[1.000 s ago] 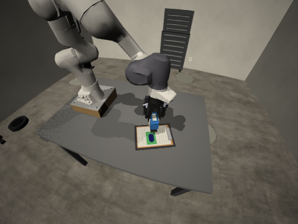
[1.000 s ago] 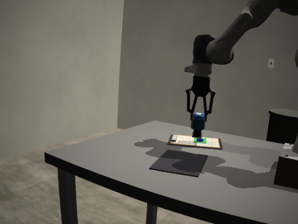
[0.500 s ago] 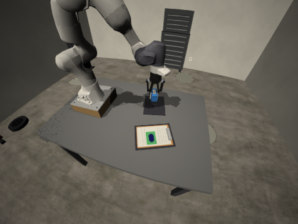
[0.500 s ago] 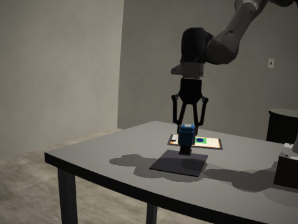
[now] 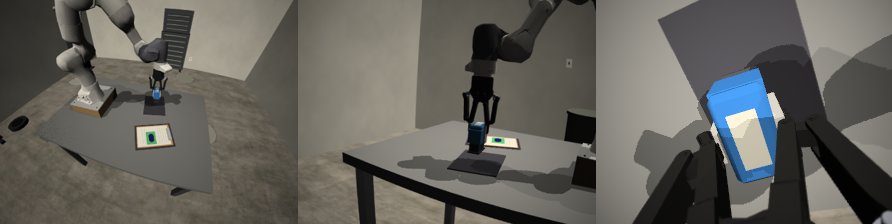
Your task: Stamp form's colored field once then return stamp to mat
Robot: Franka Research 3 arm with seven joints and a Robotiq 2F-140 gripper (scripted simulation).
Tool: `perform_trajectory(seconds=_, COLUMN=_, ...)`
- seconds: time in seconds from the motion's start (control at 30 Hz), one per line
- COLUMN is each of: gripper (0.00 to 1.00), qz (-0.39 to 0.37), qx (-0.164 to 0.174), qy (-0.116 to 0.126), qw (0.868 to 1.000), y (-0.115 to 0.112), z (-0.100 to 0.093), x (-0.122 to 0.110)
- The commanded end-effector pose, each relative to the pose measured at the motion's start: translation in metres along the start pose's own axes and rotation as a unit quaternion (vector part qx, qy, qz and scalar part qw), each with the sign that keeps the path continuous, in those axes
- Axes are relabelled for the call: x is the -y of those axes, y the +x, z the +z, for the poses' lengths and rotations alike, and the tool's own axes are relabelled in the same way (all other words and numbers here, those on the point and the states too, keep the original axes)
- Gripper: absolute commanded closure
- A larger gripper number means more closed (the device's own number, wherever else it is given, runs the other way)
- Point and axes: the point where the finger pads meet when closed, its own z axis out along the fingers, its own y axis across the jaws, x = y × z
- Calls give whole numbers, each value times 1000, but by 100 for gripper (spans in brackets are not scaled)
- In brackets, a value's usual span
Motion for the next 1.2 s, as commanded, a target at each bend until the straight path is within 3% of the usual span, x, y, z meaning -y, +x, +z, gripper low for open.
perform_trajectory(seconds=0.0, gripper=83, qz=42, qx=-8, qy=-2, qw=999, y=2, z=0, x=0)
perform_trajectory(seconds=0.23, gripper=83, qz=42, qx=-8, qy=-2, qw=999, y=18, z=5, x=-9)
perform_trajectory(seconds=1.17, gripper=83, qz=42, qx=-8, qy=-2, qw=999, y=18, z=3, x=-7)
